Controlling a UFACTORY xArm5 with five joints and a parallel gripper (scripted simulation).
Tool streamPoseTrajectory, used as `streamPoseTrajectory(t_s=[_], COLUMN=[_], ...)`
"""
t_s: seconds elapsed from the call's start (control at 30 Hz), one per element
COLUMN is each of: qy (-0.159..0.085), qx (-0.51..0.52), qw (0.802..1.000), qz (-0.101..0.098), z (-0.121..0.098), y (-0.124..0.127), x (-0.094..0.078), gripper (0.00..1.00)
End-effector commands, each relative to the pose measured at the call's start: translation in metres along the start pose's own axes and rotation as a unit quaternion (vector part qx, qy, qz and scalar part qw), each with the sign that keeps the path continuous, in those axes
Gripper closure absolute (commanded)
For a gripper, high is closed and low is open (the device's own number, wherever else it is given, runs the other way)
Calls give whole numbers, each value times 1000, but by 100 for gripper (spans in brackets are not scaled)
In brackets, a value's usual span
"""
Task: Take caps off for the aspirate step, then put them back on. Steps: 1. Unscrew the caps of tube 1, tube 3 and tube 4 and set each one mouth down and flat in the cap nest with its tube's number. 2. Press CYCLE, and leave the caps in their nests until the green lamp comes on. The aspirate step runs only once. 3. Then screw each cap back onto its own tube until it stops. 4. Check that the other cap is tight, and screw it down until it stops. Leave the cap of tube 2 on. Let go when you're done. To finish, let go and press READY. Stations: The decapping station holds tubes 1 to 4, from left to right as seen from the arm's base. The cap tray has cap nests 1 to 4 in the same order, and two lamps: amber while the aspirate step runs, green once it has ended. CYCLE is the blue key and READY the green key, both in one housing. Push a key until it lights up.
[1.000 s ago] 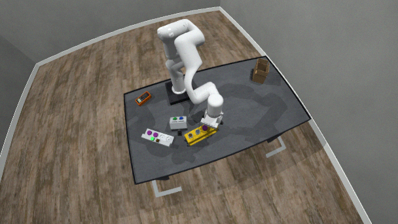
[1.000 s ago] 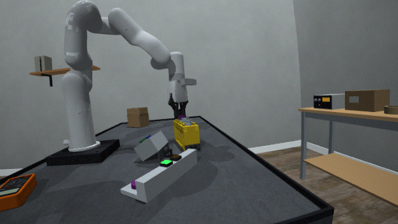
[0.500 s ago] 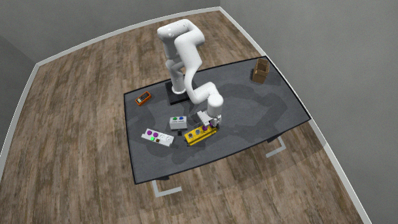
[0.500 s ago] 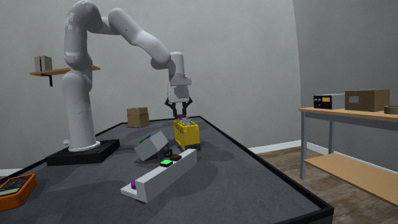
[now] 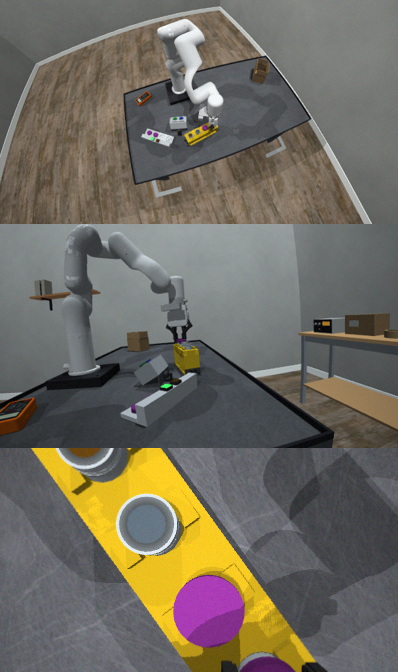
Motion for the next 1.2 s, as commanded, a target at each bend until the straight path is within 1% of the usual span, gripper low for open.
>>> streamPoseTrajectory(t_s=[0.0, 0.13, 0.17, 0.5, 0.53, 0.6, 0.67, 0.7, 0.8, 0.87, 0.97, 1.1, 1.17], qy=[-5, -5, -5, -5, -5, -5, -5, -5, -4, -4, -4, -4, -4], qx=[-76, -76, -76, -76, -35, -35, 48, 90, 156, 204, 276, 370, 370], qw=[997, 997, 997, 997, 999, 999, 999, 996, 988, 979, 961, 929, 929], qz=[-1, -1, -1, -1, -1, -1, 0, 0, 0, 1, 1, 1, 1], z=[0, 0, 0, 0, 0, 0, 0, 0, 0, 0, 0, 0, 0], y=[-1, -1, -1, -1, -1, -1, -1, -1, -1, -1, -1, -1, -1], x=[1, 1, 1, 1, 1, 1, 1, 1, 1, 1, 1, 1, 1], gripper=[100, 100, 54, 54, 54, 54, 54, 54, 54, 54, 54, 54, 54])
Point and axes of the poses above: the point where the finger pads meet when closed, its own x axis back along the fingers, its own y axis across the jaws, z = x × y, the point moved 1 cm from there along x, back along the fingers, and after that the axes turned 12 degrees about x, right-handed, at the moved point
